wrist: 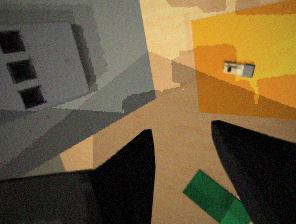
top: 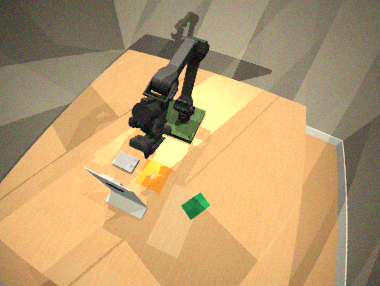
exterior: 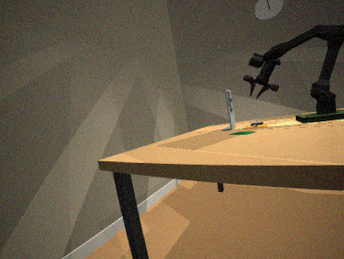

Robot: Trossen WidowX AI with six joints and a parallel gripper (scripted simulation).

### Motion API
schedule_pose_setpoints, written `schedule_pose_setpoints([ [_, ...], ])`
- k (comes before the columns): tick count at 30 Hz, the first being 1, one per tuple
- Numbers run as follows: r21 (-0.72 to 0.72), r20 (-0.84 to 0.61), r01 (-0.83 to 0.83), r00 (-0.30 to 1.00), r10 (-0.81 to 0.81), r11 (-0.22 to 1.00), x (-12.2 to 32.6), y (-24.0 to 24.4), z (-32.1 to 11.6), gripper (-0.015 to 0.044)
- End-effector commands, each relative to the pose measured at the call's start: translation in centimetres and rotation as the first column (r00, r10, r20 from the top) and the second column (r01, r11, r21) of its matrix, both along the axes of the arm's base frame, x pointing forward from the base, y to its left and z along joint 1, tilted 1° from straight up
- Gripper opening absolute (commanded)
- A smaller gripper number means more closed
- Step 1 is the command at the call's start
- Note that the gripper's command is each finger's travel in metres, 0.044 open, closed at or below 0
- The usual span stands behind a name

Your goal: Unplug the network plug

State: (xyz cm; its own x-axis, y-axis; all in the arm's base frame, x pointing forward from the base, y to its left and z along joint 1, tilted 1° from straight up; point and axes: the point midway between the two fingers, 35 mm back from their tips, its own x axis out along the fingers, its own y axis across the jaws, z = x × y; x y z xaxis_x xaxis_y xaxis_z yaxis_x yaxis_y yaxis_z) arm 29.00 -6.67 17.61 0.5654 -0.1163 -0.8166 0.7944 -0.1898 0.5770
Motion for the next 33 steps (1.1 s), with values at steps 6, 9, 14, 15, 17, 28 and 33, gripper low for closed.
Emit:
schedule_pose_setpoints([
  [6, -0.001, 0.005, -0.008, 1.0, 0.008, 1.0, -0.1, 0.1, 3.1, 0.0156],
  [9, -0.001, 0.006, -0.009, 1.0, 0.009, 1.0, -0.3, 0.1, 4.1, 0.0156],
  [14, -0.002, 0.007, -0.01, 1.0, 0.01, 1.0, -0.6, 0.1, 5.5, 0.0156],
  [15, -0.002, 0.007, -0.01, 1.0, 0.01, 1.0, -0.6, 0.1, 5.7, 0.0156],
  [17, -0.002, 0.007, -0.01, 1.0, 0.01, 1.0, -0.6, 0.1, 5.7, 0.0156],
  [28, -0.002, 0.007, -0.01, 1.0, 0.01, 1.0, -0.6, 0.1, 5.7, 0.044],
  [33, -0.002, 0.007, -0.01, 1.0, 0.01, 1.0, -0.6, 0.1, 5.7, 0.044],
])
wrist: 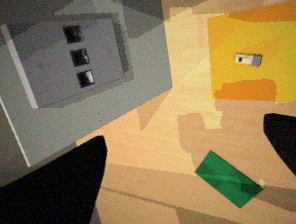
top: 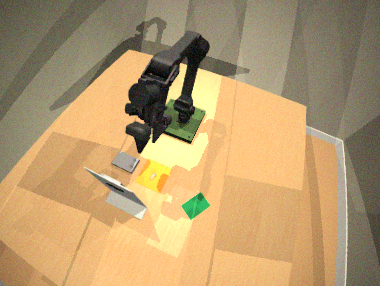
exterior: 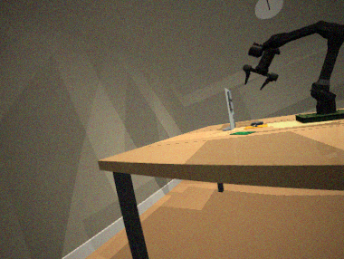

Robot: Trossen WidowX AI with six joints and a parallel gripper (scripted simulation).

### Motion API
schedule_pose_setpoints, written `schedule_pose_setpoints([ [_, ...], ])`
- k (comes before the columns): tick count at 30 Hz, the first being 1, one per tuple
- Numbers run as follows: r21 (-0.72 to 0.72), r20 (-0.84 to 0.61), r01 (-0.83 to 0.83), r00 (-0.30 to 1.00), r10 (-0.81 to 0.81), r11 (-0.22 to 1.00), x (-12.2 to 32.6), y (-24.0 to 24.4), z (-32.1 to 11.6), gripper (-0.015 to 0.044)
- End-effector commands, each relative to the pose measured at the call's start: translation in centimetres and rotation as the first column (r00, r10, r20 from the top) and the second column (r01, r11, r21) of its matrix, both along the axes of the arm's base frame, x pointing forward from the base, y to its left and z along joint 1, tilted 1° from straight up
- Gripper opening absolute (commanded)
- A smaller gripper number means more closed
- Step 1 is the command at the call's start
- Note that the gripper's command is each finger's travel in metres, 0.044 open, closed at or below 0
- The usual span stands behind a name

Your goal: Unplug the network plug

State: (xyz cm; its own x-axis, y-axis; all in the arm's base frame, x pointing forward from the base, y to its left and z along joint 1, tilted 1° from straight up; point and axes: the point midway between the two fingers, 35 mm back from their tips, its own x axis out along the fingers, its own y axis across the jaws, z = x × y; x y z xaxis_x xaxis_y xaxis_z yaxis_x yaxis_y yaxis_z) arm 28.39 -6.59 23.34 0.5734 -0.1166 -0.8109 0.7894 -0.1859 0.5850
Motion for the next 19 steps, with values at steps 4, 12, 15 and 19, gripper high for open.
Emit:
schedule_pose_setpoints([
  [4, 0.001, -0.002, -0.007, 1.0, 0.007, 1.0, 0.0, 0.06, 0.0, 0.044],
  [12, 0.001, -0.002, -0.007, 1.0, 0.007, 1.0, 0.0, 0.06, 0.0, 0.044],
  [15, 0.001, -0.002, -0.007, 1.0, 0.007, 1.0, 0.0, 0.06, 0.0, 0.044],
  [19, 0.001, -0.002, -0.007, 1.0, 0.007, 1.0, 0.0, 0.06, 0.0, 0.044],
])
